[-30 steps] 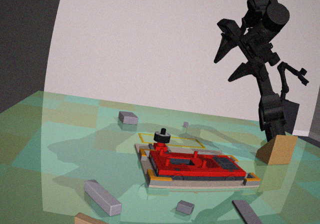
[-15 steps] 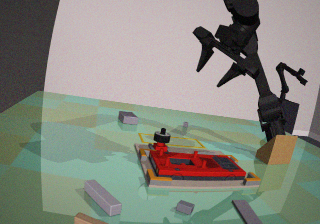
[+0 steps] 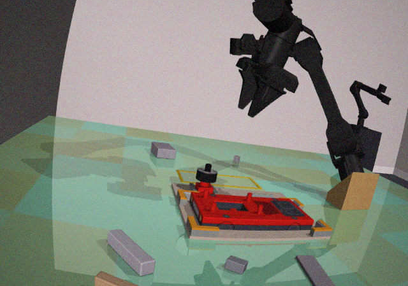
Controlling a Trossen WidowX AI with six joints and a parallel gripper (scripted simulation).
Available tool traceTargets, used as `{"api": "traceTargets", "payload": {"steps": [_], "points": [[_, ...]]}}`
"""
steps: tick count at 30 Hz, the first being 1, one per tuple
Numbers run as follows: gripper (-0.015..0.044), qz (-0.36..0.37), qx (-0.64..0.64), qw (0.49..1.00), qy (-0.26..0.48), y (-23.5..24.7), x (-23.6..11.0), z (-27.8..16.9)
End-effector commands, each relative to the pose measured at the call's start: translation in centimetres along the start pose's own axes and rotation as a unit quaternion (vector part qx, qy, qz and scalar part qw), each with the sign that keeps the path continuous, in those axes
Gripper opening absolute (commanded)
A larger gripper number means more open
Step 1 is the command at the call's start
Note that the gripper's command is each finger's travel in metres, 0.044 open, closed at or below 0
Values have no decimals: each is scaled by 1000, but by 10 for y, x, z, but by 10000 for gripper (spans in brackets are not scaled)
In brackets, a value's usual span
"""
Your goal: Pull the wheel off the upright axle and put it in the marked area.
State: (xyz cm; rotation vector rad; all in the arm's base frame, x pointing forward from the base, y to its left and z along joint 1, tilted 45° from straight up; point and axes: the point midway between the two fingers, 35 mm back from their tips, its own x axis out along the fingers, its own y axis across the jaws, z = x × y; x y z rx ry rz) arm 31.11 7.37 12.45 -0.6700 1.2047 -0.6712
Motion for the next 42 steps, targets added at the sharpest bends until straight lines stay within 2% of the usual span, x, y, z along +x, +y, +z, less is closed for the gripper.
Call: {"api": "traceTargets", "payload": {"steps": [1, 12, 36, 42], "points": [[300, -18, 486, 868, 99, -9, 53, 28], [300, -54, 700, 701, 124, -18, 75, 38], [300, -55, 700, 701, 124, -19, 75, 38], [300, -54, 700, 701, 124, -16, 99, 33]]}}
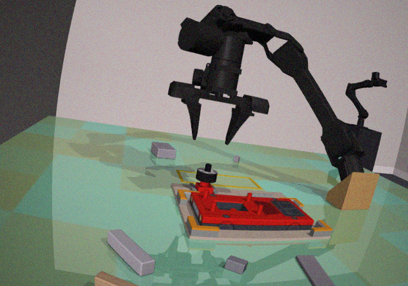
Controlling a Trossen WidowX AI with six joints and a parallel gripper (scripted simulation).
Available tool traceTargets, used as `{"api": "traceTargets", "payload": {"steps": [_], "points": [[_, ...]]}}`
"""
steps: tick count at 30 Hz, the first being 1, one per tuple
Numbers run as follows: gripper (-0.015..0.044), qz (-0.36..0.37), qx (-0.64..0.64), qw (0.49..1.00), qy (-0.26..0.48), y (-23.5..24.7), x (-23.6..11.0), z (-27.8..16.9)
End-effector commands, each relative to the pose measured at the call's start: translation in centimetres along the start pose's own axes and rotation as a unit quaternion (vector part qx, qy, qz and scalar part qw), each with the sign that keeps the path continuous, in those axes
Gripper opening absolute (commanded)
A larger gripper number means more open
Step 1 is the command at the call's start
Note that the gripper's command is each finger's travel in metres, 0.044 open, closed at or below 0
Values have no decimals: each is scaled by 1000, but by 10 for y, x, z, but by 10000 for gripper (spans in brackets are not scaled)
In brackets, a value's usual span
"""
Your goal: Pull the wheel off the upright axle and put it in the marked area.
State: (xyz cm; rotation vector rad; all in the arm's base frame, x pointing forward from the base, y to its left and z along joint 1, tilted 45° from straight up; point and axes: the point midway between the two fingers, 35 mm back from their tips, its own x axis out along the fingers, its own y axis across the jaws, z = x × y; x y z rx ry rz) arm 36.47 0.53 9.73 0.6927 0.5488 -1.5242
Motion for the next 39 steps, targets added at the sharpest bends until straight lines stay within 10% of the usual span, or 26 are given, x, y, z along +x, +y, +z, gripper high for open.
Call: {"api": "traceTargets", "payload": {"steps": [1, 14, 31, 39], "points": [[300, -6, -1, 1000, -1, -1, 27, 1], [300, -6, -1, 1000, -4, -5, 69, 2], [10, -9, 1, 1000, -2, -5, 65, 1], [0, -9, 1, 1000, -2, -4, 62, 1]]}}
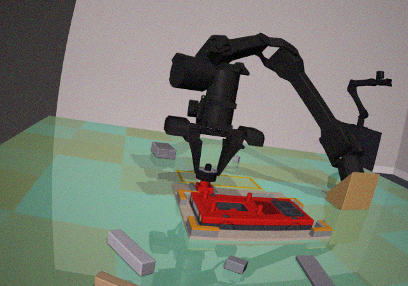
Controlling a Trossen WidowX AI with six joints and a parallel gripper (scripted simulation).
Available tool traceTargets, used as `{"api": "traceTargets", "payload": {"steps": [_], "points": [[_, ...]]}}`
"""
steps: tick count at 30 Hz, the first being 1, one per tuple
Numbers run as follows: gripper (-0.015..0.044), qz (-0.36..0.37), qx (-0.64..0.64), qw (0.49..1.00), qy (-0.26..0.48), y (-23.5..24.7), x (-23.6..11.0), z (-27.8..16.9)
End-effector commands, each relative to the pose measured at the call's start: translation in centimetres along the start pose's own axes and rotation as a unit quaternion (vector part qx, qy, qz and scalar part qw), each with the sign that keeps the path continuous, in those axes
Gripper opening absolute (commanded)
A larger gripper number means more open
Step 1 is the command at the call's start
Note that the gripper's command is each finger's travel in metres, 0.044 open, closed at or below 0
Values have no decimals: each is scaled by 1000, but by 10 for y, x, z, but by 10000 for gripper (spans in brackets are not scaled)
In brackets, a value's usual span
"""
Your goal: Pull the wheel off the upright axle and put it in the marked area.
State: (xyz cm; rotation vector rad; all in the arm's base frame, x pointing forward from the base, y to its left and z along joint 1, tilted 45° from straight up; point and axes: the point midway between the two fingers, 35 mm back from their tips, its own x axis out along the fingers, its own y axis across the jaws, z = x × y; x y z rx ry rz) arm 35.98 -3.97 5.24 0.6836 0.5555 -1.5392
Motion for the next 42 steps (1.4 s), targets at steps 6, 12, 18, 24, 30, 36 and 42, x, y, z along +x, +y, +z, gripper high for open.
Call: {"api": "traceTargets", "payload": {"steps": [6, 12, 18, 24, 30, 36, 42], "points": [[0, 0, 2, 1000, 0, 0, -3, 0], [0, 0, 2, 1000, 0, 0, -5, 0], [0, 0, 2, 1000, 0, 0, -7, 0], [0, 0, 2, 1000, 0, 0, -9, -1], [0, 0, 2, 1000, 0, 0, -11, -1], [0, 1, 2, 1000, 0, 0, -13, -1], [0, 1, 2, 1000, 0, 0, -15, -1]]}}
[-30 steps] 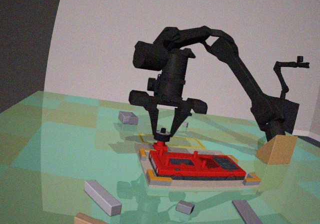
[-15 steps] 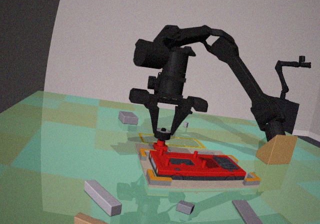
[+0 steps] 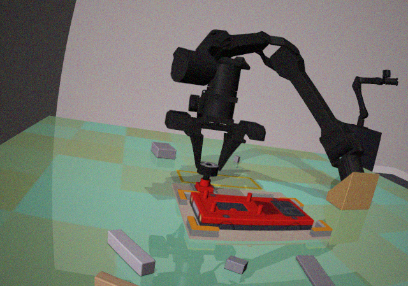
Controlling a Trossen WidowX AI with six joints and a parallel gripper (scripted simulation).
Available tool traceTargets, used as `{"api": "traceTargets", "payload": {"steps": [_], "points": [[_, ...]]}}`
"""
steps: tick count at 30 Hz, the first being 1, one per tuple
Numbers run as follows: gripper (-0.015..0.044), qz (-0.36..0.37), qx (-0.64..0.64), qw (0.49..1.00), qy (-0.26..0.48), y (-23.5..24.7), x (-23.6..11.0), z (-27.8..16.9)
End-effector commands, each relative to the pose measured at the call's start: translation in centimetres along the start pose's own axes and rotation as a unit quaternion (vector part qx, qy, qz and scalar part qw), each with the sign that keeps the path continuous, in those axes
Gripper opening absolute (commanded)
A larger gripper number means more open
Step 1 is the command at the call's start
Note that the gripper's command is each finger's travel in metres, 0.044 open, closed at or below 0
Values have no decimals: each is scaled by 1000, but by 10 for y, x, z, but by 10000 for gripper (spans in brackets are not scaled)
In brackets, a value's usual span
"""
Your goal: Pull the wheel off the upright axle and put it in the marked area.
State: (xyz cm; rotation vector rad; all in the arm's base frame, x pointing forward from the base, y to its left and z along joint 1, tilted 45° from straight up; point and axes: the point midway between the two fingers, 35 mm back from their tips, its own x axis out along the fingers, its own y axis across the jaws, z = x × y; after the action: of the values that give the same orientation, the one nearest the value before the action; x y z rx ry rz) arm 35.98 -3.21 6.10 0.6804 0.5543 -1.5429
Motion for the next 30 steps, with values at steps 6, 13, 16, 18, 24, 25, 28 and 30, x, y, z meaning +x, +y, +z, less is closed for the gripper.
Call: {"api": "traceTargets", "payload": {"steps": [6, 13, 16, 18, 24, 25, 28, 30], "points": [[0, 2, 2, 1000, 2, 1, -6, -1], [0, 3, 2, 1000, 2, 1, -8, -1], [0, 3, 2, 1000, 2, 1, -9, -1], [0, 3, 2, 1000, 2, 1, -10, -1], [0, 3, 1, 1000, 2, 1, -12, -1], [0, 3, 1, 1000, 2, 0, -12, -1], [0, 3, 1, 1000, 2, 0, -13, -1], [0, 3, 1, 1000, 2, 0, -13, -1]]}}
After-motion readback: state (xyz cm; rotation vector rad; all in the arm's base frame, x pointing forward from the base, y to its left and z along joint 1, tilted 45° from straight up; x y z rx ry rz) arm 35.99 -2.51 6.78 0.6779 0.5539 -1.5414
